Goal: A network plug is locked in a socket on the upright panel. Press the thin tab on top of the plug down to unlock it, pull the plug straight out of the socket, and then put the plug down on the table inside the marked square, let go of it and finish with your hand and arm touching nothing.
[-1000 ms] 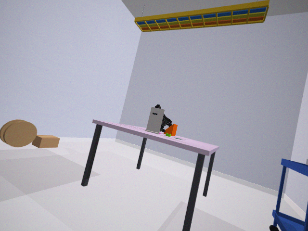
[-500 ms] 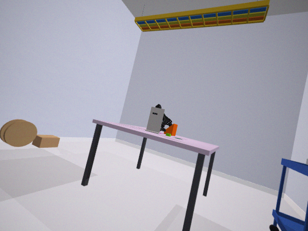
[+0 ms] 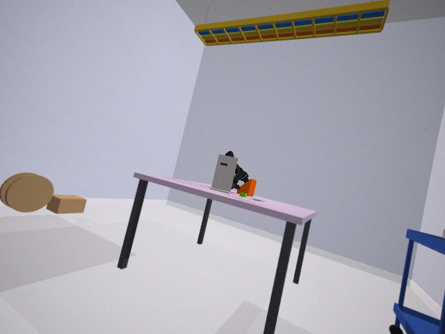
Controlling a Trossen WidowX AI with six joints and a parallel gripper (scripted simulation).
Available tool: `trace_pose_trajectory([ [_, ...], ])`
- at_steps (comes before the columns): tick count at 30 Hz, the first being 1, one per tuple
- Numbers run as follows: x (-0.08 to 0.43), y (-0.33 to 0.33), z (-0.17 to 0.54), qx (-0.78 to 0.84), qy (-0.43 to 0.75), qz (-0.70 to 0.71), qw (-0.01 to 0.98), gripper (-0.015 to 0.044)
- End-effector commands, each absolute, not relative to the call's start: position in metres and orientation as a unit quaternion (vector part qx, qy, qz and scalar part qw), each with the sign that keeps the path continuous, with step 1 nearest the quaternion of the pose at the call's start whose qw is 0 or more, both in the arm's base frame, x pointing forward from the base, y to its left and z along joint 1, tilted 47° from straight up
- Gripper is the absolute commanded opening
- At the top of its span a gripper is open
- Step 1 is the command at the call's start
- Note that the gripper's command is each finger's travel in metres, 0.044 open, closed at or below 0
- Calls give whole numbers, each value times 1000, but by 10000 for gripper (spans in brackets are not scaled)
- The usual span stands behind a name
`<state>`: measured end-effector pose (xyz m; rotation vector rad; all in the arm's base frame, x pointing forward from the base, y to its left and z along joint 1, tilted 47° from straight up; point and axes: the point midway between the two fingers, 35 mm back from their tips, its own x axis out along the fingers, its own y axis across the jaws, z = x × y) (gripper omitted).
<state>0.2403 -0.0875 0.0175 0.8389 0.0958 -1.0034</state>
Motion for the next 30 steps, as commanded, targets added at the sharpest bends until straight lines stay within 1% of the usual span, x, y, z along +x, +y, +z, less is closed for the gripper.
trace_pose_trajectory([
  [1,238,-86,19,390,43,-467,792,156],
  [30,241,-69,24,396,51,-471,786,156],
])
